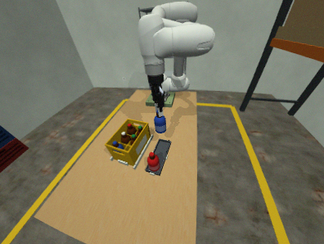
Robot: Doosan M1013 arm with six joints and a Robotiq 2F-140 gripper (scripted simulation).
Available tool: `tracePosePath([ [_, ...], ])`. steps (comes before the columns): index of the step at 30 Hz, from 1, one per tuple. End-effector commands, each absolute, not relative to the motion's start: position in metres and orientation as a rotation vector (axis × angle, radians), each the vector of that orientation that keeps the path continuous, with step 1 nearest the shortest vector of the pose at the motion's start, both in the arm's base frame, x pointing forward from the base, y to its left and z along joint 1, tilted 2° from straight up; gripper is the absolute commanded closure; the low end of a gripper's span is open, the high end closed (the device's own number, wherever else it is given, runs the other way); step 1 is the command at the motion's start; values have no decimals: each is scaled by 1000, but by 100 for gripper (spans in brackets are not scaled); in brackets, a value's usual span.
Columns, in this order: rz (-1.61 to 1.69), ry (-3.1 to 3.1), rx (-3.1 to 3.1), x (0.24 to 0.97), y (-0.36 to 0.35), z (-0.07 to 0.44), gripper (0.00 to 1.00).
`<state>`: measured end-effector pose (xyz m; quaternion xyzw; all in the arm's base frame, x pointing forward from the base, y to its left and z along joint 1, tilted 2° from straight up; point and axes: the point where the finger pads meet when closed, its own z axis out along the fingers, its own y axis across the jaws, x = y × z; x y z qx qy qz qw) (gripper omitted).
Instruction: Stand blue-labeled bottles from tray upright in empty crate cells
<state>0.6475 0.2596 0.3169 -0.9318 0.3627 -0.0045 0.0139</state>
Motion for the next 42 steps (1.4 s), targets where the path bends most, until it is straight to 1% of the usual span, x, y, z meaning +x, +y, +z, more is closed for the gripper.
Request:
tracePosePath([
  [1,-14,1130,-2902,649,258,317,100],
  [42,-14,1130,-2902,682,226,317,100],
])
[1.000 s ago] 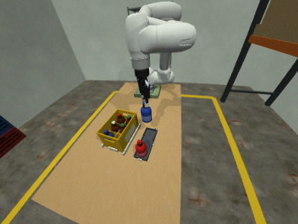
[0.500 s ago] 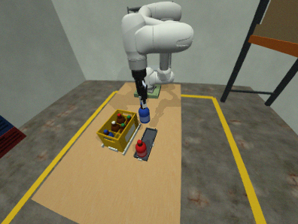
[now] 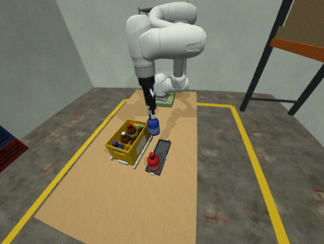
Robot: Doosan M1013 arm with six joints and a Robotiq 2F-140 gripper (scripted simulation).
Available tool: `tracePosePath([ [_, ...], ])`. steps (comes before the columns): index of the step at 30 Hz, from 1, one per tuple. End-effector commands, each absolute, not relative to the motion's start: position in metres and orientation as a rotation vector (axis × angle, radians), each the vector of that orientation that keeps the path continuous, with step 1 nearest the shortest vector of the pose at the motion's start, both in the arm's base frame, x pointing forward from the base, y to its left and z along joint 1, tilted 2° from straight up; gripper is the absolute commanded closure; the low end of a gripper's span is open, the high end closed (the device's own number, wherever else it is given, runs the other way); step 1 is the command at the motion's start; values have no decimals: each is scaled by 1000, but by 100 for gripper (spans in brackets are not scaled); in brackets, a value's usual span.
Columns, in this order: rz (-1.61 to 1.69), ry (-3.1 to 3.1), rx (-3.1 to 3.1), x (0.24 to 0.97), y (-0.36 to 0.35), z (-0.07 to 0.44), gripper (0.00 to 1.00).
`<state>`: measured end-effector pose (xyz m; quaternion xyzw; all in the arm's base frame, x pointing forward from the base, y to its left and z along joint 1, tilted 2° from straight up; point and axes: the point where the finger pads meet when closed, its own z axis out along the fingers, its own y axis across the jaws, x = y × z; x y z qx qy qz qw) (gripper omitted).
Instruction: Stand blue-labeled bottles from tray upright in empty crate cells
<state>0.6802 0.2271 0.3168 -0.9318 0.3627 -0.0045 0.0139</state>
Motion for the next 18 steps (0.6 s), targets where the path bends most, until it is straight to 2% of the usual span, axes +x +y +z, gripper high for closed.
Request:
tracePosePath([
  [1,-14,1130,-2902,683,224,317,100],
  [18,-14,1130,-2902,706,201,317,100],
])
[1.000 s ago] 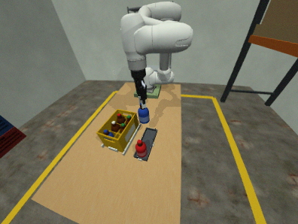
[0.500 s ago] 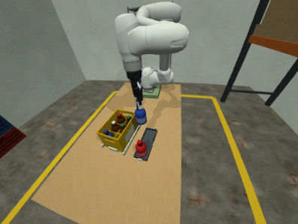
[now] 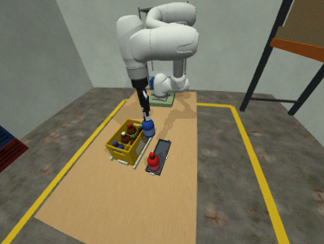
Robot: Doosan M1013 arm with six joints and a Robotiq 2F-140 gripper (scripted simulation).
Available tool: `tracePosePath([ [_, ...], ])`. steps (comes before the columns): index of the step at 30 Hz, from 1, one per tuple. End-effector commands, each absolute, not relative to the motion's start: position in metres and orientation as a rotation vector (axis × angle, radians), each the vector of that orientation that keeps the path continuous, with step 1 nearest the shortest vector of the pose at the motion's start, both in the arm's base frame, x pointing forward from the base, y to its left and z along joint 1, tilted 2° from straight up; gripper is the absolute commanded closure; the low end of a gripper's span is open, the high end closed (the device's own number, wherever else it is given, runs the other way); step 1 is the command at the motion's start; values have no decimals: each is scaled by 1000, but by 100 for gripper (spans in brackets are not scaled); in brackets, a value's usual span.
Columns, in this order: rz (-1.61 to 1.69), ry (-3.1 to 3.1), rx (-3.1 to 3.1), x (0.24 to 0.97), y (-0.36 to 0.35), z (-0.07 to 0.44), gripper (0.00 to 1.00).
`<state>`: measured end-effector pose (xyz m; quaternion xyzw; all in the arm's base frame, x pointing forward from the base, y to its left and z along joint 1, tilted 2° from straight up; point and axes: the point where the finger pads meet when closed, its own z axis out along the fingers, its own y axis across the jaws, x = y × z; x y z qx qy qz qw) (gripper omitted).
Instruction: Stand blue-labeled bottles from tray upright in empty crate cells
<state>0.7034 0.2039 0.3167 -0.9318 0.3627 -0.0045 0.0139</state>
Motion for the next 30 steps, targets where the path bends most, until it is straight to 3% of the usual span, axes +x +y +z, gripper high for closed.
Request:
tracePosePath([
  [1,-14,1130,-2902,708,200,317,100],
  [30,-14,1130,-2902,756,152,317,100],
])
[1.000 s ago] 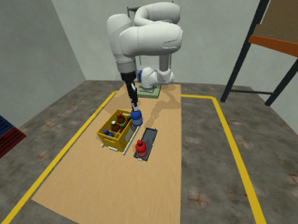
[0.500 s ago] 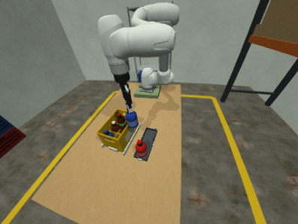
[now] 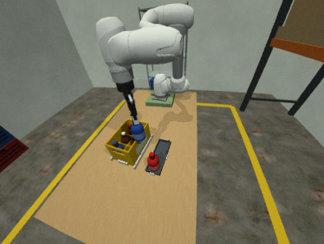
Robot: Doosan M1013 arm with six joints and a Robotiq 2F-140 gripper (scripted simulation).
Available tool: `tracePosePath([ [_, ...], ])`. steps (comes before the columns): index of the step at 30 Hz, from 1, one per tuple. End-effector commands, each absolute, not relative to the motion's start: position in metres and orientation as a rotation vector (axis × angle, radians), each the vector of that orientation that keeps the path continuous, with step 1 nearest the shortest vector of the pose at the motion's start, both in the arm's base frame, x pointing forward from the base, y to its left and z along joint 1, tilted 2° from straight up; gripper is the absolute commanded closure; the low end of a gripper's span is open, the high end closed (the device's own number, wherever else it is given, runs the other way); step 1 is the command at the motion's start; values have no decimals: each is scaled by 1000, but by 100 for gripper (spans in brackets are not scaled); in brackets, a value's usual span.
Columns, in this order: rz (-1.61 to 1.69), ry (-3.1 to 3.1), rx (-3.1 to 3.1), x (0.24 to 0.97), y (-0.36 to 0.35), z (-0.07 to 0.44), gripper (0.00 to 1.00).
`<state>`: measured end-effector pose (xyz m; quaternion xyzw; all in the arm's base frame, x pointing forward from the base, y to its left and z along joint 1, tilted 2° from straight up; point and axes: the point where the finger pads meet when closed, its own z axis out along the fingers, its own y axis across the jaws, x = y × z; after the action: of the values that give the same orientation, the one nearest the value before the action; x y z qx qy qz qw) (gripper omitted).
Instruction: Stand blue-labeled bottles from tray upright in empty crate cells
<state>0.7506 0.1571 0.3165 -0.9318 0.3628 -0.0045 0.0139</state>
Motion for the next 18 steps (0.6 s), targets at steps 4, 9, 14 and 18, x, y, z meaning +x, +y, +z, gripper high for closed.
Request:
tracePosePath([
  [4,-14,1130,-2902,759,149,317,100],
  [9,-14,1130,-2902,768,140,317,100],
  [14,-14,1130,-2902,776,132,317,100],
  [18,-14,1130,-2902,782,126,316,100],
])
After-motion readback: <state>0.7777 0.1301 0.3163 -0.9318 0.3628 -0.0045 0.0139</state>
